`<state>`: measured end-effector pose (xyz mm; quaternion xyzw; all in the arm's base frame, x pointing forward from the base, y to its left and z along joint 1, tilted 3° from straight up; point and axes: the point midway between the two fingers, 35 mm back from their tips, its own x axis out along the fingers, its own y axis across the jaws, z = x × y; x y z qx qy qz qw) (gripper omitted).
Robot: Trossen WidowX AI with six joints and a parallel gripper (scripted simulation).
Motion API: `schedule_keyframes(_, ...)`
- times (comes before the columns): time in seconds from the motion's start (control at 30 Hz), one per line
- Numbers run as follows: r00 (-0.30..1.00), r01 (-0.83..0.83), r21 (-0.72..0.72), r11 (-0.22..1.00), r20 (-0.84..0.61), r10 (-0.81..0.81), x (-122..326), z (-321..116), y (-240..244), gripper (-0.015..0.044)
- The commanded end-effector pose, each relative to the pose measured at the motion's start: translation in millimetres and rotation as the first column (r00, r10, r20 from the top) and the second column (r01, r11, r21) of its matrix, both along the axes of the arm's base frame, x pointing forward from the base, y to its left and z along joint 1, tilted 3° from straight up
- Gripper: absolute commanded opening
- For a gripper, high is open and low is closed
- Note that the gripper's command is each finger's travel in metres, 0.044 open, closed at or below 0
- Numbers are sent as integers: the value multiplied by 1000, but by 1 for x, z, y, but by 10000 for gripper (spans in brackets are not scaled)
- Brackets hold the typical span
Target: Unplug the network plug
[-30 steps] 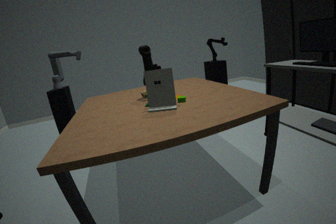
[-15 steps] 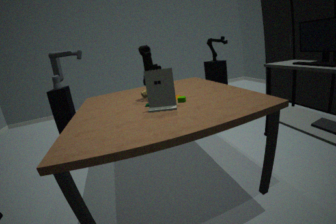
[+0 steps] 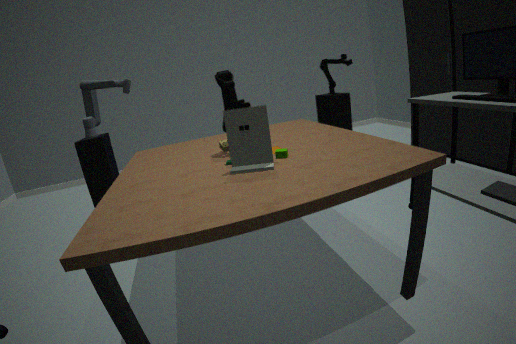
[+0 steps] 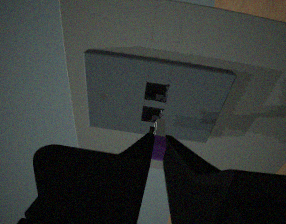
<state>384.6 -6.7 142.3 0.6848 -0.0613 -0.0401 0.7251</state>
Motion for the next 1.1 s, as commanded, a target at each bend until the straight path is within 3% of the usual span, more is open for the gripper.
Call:
schedule_keyframes(0.0, 1000, 3, 5, 1000, 8, -3, -3, 2, 1, 0)
schedule_keyframes(1.07, 1000, 3, 5, 1000, 6, -3, -23, 0, 12, 0)
